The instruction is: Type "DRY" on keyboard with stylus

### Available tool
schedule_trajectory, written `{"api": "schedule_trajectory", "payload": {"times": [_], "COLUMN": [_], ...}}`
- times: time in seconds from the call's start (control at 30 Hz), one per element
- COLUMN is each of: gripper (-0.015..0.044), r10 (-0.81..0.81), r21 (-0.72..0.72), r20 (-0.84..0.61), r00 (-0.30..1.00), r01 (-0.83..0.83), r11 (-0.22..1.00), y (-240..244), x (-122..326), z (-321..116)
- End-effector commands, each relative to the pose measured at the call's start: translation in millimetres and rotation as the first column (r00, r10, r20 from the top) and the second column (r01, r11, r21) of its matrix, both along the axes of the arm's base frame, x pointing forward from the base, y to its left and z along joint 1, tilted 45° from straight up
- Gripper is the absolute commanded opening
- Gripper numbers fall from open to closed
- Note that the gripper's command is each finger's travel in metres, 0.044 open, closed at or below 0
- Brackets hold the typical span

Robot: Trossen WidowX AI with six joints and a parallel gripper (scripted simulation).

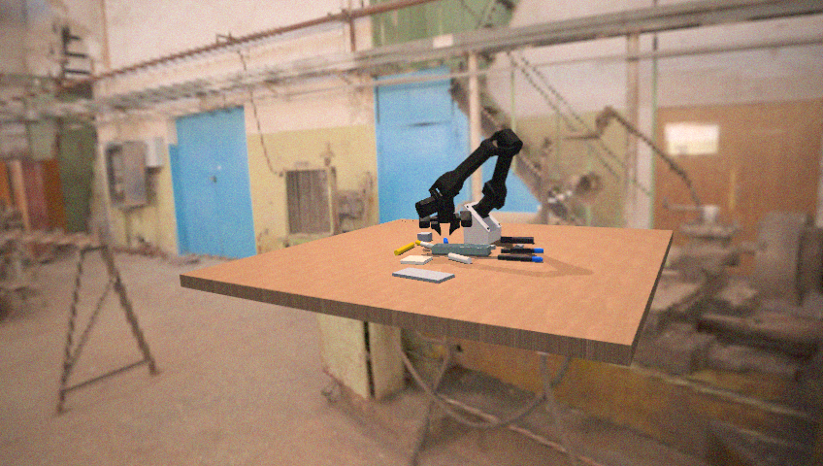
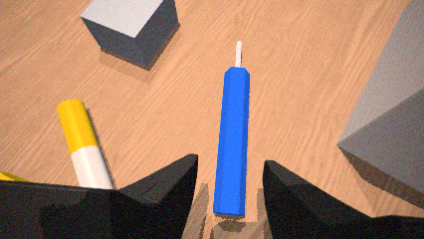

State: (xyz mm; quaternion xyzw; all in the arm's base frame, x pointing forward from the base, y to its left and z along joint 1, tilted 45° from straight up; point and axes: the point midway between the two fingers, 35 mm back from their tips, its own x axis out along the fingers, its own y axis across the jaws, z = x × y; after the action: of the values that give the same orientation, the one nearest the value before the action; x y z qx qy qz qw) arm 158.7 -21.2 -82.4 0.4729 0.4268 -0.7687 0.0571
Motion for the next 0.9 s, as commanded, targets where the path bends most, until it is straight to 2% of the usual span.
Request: {"api": "schedule_trajectory", "payload": {"times": [0.0, 0.87], "gripper": [0.0150, 0.0150], "r10": [-0.002, -0.002], "r21": [0.004, 0.005], "r20": [-0.006, -0.007], "r00": [1.000, 1.000], "r01": [0.002, 0.002], "r11": [1.000, 1.000], "y": [3.5, 15.0], "x": [-1.6, -2.0], "z": [-2.2, -13.6]}}
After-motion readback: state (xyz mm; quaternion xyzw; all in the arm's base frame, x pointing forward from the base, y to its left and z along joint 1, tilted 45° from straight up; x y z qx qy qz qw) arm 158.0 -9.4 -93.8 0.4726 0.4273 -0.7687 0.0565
